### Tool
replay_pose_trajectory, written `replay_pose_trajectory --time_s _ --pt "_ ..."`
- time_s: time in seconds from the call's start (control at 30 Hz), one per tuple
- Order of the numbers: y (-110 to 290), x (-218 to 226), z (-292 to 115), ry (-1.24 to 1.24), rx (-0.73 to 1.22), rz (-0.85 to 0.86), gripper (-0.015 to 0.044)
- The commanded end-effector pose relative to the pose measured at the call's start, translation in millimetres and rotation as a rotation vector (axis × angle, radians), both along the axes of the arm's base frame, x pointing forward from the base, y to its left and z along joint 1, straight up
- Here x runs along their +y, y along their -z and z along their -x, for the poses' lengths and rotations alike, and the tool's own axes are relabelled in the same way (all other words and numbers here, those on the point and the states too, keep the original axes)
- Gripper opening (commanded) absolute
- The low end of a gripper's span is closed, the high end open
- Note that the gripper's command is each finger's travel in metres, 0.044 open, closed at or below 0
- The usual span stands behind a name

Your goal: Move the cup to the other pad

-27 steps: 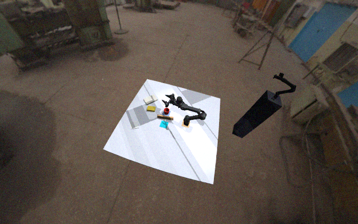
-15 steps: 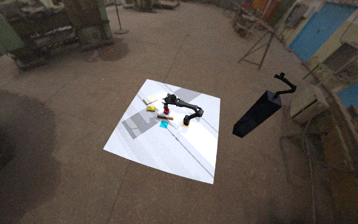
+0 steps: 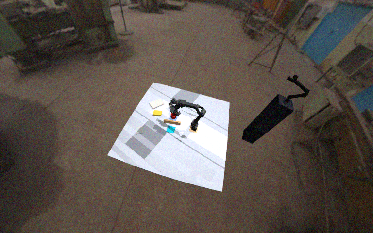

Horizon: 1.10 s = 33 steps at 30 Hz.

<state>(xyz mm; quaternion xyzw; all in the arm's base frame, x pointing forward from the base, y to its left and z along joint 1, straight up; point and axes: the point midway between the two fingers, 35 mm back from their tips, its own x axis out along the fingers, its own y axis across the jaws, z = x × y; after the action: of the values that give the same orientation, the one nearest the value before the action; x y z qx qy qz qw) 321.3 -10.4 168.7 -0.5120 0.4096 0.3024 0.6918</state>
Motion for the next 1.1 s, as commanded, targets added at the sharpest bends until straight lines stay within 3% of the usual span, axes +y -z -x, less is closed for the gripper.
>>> replay_pose_trajectory --time_s 0.0,1.07 --pt "32 -10 41 -0.478 0.468 0.128 0.0148" --pt "57 -14 38 -0.478 0.468 0.128 0.0148"
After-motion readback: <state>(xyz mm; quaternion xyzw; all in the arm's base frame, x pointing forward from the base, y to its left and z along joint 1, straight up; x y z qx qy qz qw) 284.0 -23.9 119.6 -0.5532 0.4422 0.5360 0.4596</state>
